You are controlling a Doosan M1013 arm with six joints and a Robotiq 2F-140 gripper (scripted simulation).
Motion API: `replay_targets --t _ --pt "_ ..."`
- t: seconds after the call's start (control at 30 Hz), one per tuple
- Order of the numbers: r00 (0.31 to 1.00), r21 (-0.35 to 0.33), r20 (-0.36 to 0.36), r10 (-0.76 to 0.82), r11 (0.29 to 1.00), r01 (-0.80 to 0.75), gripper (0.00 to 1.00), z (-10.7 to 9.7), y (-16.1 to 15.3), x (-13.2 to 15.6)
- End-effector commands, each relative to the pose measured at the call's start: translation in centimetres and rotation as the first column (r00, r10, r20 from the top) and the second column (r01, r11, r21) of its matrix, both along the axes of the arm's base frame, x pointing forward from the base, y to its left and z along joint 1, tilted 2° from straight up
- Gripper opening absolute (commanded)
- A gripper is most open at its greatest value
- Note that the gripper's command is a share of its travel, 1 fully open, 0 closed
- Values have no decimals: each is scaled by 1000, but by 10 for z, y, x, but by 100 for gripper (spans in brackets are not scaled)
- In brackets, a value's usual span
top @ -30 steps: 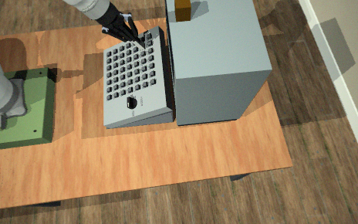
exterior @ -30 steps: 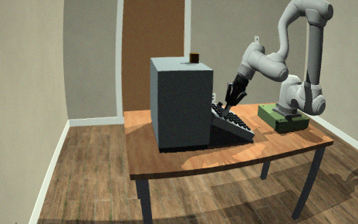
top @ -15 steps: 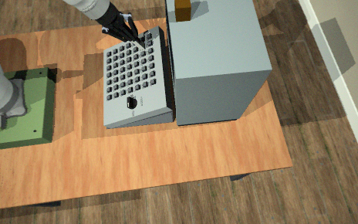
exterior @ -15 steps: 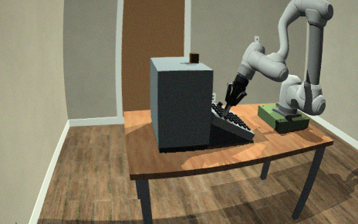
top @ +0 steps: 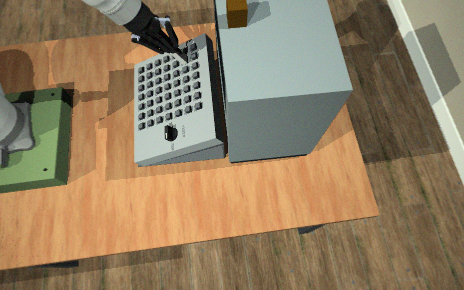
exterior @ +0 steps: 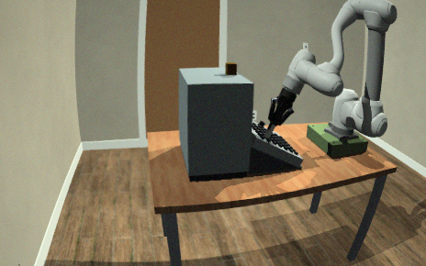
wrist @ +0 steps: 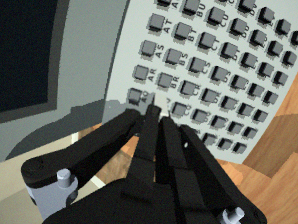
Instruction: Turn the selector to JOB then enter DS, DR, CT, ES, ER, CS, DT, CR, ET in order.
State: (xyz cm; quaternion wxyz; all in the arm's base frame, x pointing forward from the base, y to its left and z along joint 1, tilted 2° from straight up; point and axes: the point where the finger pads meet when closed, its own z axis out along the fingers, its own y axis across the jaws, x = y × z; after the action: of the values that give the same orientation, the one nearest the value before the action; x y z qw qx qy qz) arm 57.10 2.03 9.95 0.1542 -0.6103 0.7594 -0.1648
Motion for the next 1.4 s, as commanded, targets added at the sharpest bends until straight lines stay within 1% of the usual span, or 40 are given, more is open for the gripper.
replay_targets --t 0.0,0.5,0.83,1.13,1.2,1.37 --pt "1000 0 0 0 1000 0 0 0 0 0" --pt "1000 0 0 0 1000 0 0 22 2 -11" --pt "1000 0 0 0 1000 0 0 30 2 -14" --pt "1000 0 0 0 1000 0 0 30 1 -17" --pt "1000 0 0 0 1000 0 0 26 -6 -26" --pt "1000 0 0 0 1000 0 0 7 -37 -69"
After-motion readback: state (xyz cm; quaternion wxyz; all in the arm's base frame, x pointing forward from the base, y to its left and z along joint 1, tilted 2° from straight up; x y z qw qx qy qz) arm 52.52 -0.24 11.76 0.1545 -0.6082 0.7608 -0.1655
